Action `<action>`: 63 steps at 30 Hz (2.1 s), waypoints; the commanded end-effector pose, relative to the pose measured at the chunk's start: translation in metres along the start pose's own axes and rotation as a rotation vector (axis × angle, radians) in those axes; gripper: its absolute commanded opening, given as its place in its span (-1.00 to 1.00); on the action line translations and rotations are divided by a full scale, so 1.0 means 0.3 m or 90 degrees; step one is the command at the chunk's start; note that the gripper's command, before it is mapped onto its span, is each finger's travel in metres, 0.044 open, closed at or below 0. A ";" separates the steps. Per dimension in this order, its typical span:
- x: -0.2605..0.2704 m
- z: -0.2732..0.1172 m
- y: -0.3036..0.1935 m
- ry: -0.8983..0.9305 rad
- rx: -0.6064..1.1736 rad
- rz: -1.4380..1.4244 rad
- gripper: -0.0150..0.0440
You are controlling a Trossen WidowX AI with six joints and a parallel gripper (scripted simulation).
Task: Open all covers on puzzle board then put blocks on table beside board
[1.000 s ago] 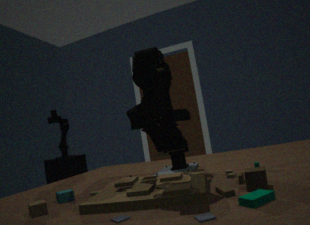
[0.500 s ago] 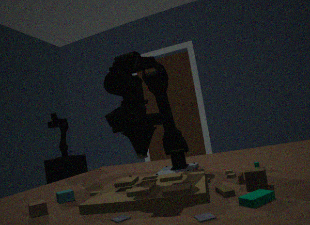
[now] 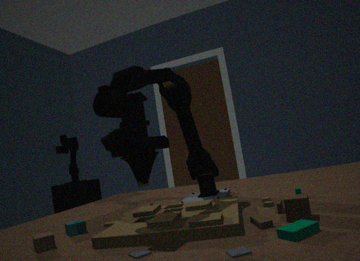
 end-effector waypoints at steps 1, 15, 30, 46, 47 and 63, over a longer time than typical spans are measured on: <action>-0.041 0.001 0.013 0.001 0.002 -0.003 -0.22; -0.218 0.000 0.045 -0.002 0.001 -0.004 -0.22; -0.413 -0.004 0.048 -0.006 0.000 -0.004 -0.22; -0.612 -0.011 0.018 -0.011 -0.002 -0.004 -0.22; -0.612 -0.010 0.019 -0.011 -0.002 -0.004 -0.22; -0.617 0.074 0.030 -0.011 -0.002 -0.004 -0.22</action>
Point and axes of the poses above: the point midway between the two fingers, 35 mm back from their tips, its own z axis out along the fingers, its own x axis across the jaws, y = z × x, the point moved 8 cm from there along -z, back along the fingers, and after that the axes turned 11 degrees about -z, right-handed, at the moved point
